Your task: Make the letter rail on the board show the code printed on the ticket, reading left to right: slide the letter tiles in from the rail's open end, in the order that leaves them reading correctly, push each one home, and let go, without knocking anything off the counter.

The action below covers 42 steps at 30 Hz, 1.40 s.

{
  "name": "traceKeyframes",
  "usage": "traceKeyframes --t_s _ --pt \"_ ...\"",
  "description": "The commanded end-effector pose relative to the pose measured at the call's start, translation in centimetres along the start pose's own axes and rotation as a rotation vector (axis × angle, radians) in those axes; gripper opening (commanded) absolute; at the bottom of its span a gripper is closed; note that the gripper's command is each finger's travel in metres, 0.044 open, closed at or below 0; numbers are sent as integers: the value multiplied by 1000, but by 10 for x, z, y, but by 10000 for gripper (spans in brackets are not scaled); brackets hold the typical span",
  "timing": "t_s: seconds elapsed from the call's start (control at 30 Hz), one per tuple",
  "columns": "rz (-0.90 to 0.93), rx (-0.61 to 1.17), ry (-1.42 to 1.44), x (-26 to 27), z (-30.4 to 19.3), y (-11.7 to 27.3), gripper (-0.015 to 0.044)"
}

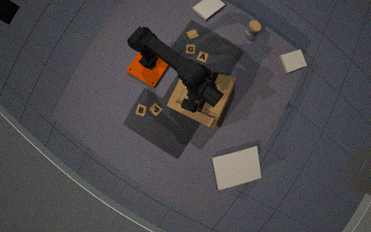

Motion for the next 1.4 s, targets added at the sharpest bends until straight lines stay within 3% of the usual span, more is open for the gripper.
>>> traceKeyframes --t_s 0.0,0.17,0.4,0.6,1.37 --pt "7 -123 290 13 -12 34 131" --pt "-57 -315 805 34 -41 83 263" --pt "-157 -442 1162 49 -65 113 440" --pt "-243 -513 1381 57 -83 130 440" --pt "-243 -513 1381 57 -83 130 440"
Point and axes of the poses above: the point midway between the two fingers, 35 mm back from their tips, its own y axis back along the fingers, its own x axis across the jaws, z = x × y, the point moved 4 cm from there along y, back along the fingers, and after that the axes turned 5 degrees about -y, right-handed, at the moved point
